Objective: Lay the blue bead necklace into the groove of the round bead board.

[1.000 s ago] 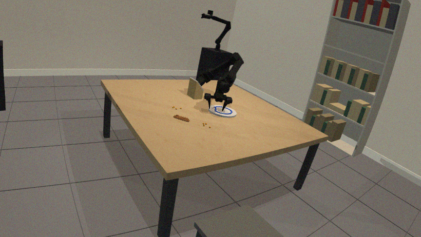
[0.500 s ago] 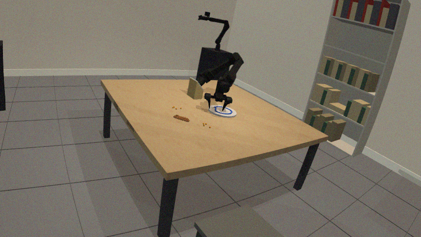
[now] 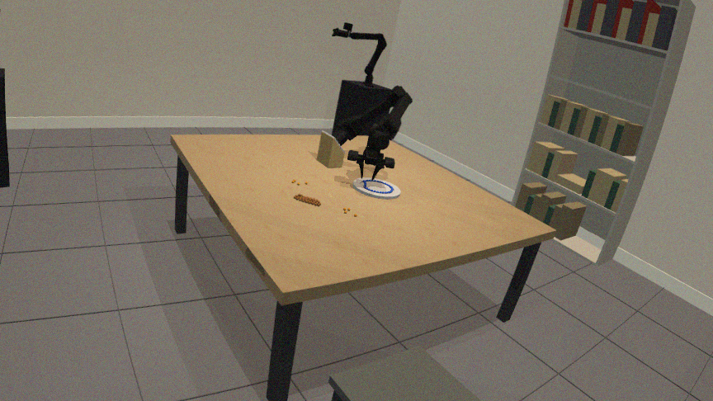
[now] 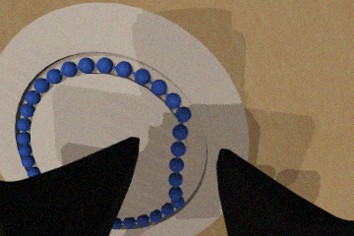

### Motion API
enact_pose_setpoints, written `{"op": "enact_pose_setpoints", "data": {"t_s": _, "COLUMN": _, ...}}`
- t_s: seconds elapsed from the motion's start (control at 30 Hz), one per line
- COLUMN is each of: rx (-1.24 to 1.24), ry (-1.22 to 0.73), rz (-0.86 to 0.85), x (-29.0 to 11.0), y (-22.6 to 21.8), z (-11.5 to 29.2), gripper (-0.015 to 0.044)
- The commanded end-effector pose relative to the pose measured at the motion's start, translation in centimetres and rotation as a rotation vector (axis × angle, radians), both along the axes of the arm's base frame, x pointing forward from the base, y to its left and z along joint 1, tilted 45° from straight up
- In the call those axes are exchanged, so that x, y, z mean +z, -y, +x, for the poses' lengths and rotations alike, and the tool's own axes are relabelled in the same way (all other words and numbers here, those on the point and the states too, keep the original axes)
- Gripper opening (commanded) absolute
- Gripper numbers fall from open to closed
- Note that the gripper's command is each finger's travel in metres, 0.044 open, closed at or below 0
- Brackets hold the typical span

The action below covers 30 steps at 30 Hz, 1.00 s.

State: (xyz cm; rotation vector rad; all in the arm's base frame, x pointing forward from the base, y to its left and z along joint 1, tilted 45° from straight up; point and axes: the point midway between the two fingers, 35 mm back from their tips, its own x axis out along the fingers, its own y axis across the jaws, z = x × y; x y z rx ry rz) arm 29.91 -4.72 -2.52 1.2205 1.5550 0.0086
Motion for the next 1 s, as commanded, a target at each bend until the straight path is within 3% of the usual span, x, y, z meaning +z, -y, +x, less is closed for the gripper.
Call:
{"op": "enact_pose_setpoints", "data": {"t_s": 0.0, "rx": -0.001, "ry": 0.000, "rz": 0.000, "x": 0.0, "y": 0.1, "z": 0.0, "gripper": 0.0120}}
{"op": "enact_pose_setpoints", "data": {"t_s": 0.9, "rx": -0.002, "ry": -0.009, "rz": 0.005, "x": -2.3, "y": -2.4, "z": 0.2, "gripper": 0.0120}}
{"op": "enact_pose_setpoints", "data": {"t_s": 0.97, "rx": 0.001, "ry": -0.005, "rz": 0.001, "x": -2.1, "y": -2.2, "z": 0.3, "gripper": 0.0067}}
